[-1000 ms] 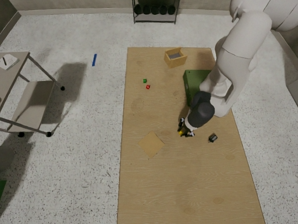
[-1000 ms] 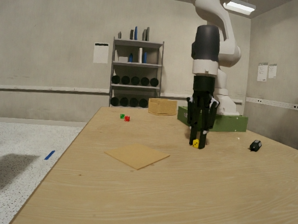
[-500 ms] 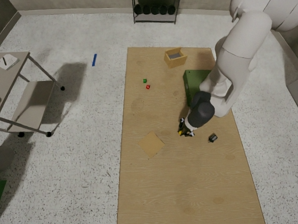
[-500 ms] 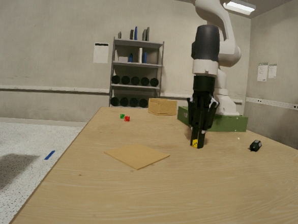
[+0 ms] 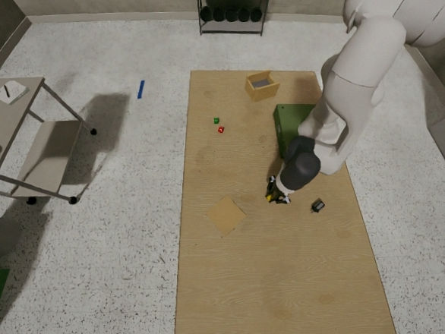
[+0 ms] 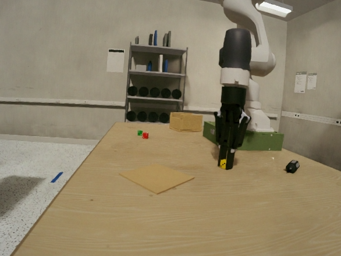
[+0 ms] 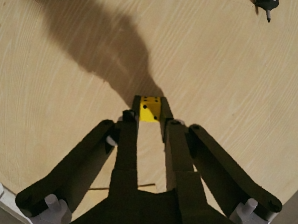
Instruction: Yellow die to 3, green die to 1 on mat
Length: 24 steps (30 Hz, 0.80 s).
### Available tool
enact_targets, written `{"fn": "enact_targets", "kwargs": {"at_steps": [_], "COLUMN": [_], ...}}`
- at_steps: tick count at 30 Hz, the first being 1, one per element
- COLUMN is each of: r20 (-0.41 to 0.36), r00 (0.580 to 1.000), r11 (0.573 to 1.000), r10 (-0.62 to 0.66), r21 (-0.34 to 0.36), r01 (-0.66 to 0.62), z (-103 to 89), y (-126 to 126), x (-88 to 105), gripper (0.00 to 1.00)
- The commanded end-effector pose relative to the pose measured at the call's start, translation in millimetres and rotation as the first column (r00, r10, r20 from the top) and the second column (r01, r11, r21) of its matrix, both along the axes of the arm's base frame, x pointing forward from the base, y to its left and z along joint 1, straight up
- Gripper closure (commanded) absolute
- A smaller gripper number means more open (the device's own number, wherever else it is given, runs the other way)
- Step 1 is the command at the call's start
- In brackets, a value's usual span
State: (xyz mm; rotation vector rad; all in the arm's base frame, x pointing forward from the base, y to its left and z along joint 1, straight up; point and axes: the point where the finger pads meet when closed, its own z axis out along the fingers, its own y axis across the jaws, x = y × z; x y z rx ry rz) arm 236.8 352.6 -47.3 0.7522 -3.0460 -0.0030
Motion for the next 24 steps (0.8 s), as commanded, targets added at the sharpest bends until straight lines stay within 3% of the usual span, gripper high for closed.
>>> {"fn": "enact_targets", "kwargs": {"at_steps": [1,11,21,24], "r20": [0.002,0.002,0.002,0.002], "r00": [1.000,1.000,1.000,1.000], "r11": [1.000,1.000,1.000,1.000], "r10": [-0.005,-0.005,-0.005,-0.005], "r21": [0.003,0.003,0.003,0.003], "r01": [0.005,0.005,0.005,0.005], "z": [0.2,6.5,71.7,78.3], "y": [1.6,1.5,1.3,1.3], "x": [0.8,0.8,1.0,1.0], "gripper": [0.79,0.79,0.79,0.79]}}
